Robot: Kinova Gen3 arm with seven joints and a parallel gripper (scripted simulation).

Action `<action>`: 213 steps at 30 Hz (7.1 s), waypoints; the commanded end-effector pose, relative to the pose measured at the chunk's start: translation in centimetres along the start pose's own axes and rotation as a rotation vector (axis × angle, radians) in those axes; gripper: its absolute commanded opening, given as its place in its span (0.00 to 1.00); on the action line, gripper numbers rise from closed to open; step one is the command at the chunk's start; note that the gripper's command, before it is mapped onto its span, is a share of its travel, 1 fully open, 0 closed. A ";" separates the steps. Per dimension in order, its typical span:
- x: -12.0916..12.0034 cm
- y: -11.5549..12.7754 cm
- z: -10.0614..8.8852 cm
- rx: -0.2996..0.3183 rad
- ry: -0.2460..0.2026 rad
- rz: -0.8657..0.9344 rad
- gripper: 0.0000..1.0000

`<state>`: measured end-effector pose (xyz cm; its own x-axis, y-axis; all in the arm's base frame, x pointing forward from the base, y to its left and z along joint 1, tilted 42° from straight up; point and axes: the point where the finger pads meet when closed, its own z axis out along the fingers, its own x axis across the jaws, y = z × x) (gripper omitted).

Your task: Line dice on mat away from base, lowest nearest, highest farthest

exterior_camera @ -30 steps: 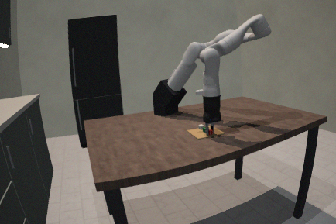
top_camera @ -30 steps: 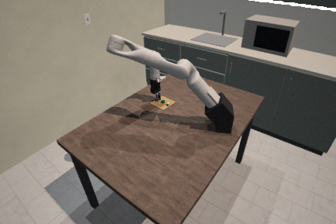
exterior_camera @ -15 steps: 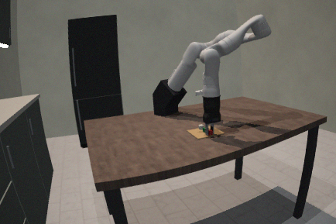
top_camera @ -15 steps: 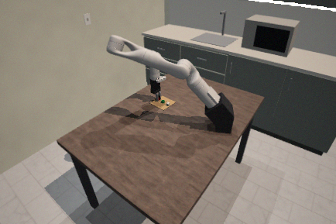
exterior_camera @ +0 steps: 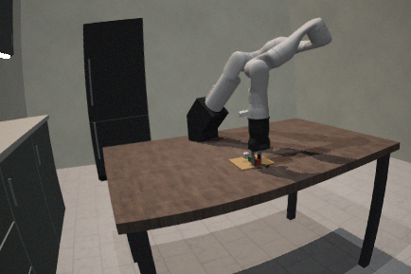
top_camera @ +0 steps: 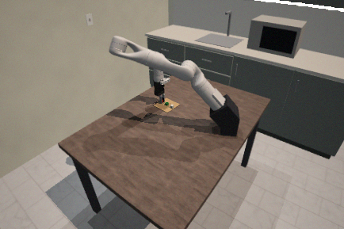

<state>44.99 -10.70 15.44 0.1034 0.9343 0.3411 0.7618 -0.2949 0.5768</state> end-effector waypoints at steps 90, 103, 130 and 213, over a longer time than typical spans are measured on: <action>-0.2 0.3 -9.0 -0.009 -0.002 0.003 1.00; -0.2 0.3 -9.0 -0.009 -0.002 0.003 1.00; -0.2 0.3 -9.0 -0.009 -0.002 0.003 1.00; -0.3 0.2 -17.6 -0.008 -0.003 0.003 1.00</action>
<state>33.89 -14.65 28.43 0.1134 0.9335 0.3401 0.7524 -0.3042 0.5842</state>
